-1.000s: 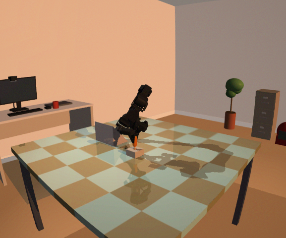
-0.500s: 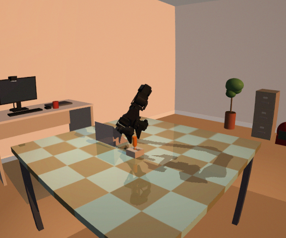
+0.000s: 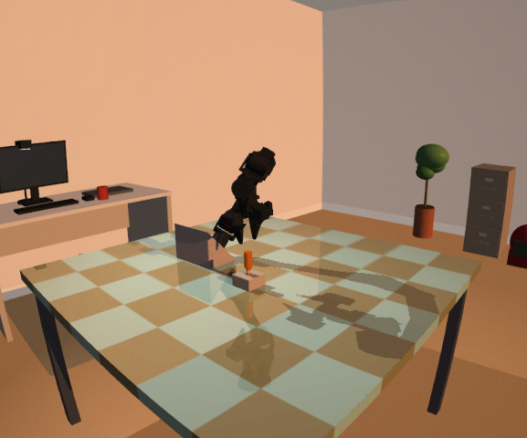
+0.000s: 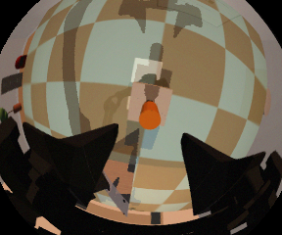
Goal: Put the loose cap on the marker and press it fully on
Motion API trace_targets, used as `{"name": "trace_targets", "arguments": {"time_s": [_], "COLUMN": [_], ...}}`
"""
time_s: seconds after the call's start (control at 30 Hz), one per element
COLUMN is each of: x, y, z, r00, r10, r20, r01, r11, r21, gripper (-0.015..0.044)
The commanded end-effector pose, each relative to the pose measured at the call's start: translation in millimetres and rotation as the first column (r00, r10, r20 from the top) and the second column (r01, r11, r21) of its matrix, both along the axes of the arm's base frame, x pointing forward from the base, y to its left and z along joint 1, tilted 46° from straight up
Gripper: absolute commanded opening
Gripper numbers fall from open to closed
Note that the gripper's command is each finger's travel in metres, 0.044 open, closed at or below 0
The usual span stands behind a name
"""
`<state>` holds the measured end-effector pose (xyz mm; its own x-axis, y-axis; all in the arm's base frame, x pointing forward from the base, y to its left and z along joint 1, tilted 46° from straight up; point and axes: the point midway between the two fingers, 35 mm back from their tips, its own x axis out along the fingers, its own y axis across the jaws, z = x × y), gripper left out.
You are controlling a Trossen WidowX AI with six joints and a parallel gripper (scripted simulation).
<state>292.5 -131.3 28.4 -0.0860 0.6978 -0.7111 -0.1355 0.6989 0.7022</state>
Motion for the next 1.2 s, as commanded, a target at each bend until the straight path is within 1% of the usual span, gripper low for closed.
{"name": "trace_targets", "arguments": {"time_s": [0.0,0.27,0.63,1.17], "x": [-0.7,-0.7,-0.9,-2.8], "y": [2.9,2.9,4.5,20.0], "z": [-2.2,-2.2,-3.8,-19.3], "r00": [0.999,0.999,0.999,0.999], "r10": [-0.031,-0.031,-0.031,-0.031], "r20": [-0.037,-0.037,-0.037,-0.037], "r01": [0.031,0.031,0.031,0.031], "r11": [1.0,1.0,1.0,1.0], "r21": [-0.001,-0.001,-0.001,0.0], "gripper": [0.0204,0.0,0.0,0.0]}}
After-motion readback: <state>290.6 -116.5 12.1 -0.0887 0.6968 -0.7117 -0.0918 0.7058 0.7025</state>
